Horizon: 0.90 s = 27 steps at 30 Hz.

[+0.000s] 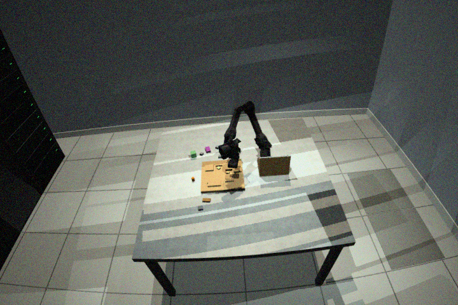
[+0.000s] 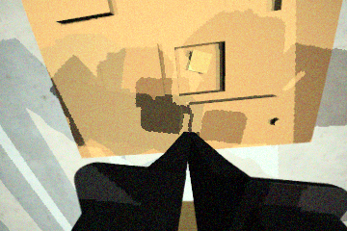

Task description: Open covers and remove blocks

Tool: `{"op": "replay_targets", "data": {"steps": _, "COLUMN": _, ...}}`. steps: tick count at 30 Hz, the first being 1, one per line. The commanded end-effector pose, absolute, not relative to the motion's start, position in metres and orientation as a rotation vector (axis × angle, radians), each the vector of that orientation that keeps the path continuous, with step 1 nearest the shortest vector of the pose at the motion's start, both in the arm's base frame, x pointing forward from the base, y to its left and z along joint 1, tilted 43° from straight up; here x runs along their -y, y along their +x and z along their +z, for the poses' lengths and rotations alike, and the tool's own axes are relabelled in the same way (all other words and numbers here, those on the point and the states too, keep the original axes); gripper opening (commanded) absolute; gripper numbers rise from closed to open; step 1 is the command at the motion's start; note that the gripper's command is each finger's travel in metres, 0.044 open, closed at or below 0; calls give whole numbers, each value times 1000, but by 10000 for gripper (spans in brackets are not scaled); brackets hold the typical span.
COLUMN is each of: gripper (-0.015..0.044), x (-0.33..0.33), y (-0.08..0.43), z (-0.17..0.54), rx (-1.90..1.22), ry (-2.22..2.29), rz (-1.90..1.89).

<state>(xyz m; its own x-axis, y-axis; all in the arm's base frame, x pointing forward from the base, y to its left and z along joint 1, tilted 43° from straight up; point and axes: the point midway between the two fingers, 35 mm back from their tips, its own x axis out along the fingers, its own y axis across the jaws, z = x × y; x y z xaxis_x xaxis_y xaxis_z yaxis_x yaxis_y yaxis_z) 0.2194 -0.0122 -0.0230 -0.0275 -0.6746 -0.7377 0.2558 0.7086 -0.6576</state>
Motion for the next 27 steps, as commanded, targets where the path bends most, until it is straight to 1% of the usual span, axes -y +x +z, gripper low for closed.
{"op": "replay_targets", "data": {"steps": 1, "gripper": 0, "x": 20, "y": 183, "z": -17, "rx": -1013, "ry": 241, "rz": -1280}}
{"op": "replay_targets", "data": {"steps": 11, "gripper": 0, "x": 24, "y": 167, "z": -13, "rx": -635, "ry": 667, "rz": -1546}}
{"op": "replay_targets", "data": {"steps": 27, "gripper": 0, "x": 24, "y": 167, "z": -13, "rx": -629, "ry": 673, "rz": -1549}}
